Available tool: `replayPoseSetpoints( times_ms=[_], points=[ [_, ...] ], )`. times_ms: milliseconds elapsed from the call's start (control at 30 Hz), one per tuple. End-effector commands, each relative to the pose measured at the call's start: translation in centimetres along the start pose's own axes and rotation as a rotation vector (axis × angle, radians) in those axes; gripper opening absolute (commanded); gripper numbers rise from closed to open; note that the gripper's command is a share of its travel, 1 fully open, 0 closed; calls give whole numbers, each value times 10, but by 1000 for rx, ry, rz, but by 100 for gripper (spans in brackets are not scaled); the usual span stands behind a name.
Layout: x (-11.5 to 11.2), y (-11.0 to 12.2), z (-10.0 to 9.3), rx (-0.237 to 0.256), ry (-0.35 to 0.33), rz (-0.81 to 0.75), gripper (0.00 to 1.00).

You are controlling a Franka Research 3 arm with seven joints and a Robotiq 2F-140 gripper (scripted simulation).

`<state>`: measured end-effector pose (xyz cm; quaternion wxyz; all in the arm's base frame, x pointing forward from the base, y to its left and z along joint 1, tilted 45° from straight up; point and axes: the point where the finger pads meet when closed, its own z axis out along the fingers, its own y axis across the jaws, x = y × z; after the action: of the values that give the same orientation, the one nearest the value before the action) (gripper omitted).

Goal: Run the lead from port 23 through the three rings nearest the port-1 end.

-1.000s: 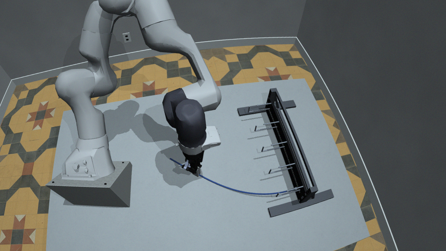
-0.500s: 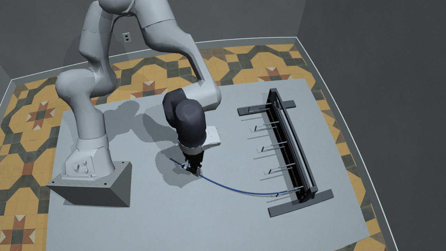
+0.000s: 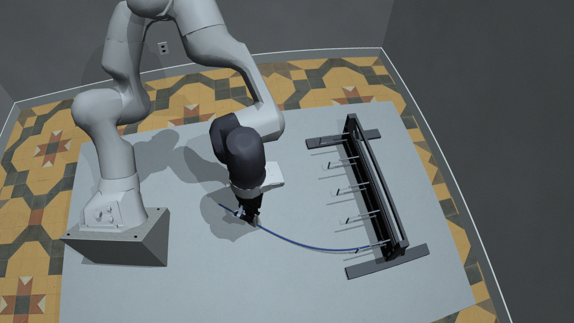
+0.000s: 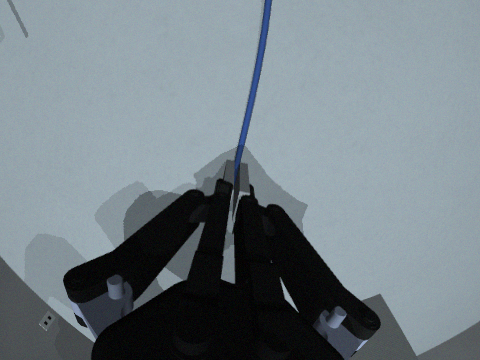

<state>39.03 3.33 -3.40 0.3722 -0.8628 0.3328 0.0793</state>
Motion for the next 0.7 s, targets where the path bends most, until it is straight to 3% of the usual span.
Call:
replayPoseSetpoints(
  times_ms=[0,667],
  points=[
    [0,0,-4,1,-1,1,0],
    [0,0,-22,1,-1,1,0]
  ],
)
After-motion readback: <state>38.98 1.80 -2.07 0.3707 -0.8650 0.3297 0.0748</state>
